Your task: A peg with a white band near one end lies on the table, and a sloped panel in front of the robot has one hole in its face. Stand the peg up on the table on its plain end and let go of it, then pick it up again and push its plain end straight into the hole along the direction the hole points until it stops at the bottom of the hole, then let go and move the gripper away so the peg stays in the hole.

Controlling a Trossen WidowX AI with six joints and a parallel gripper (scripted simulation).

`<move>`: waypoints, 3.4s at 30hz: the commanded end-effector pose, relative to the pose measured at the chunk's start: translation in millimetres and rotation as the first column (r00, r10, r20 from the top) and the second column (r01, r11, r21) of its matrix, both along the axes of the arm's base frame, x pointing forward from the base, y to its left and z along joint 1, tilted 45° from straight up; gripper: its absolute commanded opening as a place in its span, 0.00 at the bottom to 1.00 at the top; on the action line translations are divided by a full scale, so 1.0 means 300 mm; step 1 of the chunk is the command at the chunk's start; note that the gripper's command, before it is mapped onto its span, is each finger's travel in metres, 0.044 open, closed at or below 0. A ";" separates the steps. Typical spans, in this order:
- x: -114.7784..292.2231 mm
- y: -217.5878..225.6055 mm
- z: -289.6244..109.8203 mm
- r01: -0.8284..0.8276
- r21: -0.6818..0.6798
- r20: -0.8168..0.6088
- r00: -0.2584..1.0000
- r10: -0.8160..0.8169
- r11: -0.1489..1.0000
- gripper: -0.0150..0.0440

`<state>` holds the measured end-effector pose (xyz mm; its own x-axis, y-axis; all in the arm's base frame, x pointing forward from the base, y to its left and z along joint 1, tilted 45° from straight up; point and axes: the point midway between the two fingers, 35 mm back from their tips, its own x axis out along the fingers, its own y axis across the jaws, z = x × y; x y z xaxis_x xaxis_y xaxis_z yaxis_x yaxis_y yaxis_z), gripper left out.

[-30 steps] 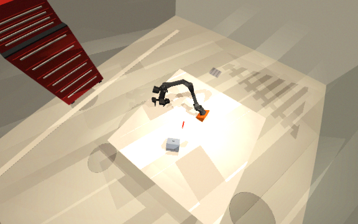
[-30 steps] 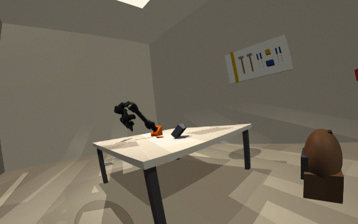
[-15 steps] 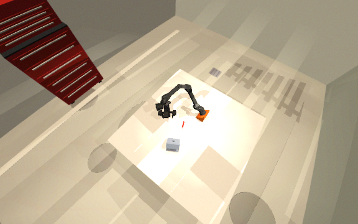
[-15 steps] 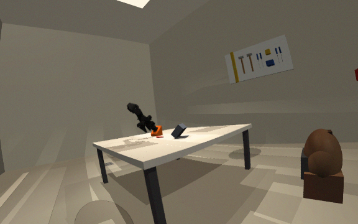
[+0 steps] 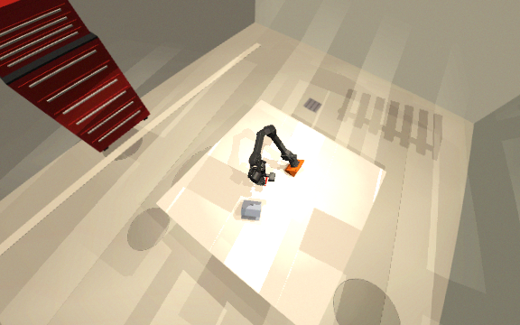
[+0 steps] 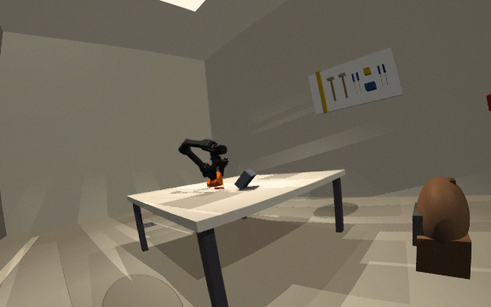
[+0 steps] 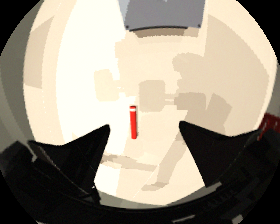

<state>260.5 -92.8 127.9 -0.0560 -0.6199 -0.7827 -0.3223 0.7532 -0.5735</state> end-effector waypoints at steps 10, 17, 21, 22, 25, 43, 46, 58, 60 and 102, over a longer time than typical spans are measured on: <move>-0.044 0.063 -0.076 0.033 -0.110 -0.001 0.999 -0.033 0.993 1.00; -0.043 0.037 -0.104 0.032 -0.108 -0.001 0.999 -0.033 0.994 1.00; -0.043 0.022 -0.120 0.032 -0.107 -0.001 0.999 -0.033 0.994 1.00; -0.043 0.019 -0.124 0.032 -0.107 -0.001 0.999 -0.032 0.994 1.00; -0.043 0.007 -0.136 0.032 -0.106 -0.001 0.999 -0.032 0.994 1.00; -0.052 -0.061 -0.202 0.032 -0.108 0.000 0.999 -0.032 0.994 1.00; -0.055 -0.073 -0.213 0.032 -0.109 0.000 0.999 -0.033 0.993 1.00; -0.066 -0.108 -0.245 0.033 -0.113 -0.001 0.999 -0.033 0.993 0.96; -0.066 -0.108 -0.245 0.033 -0.113 -0.001 0.999 -0.033 0.993 0.87; -0.073 -0.096 -0.230 -0.008 -0.085 0.056 0.998 0.013 0.996 0.34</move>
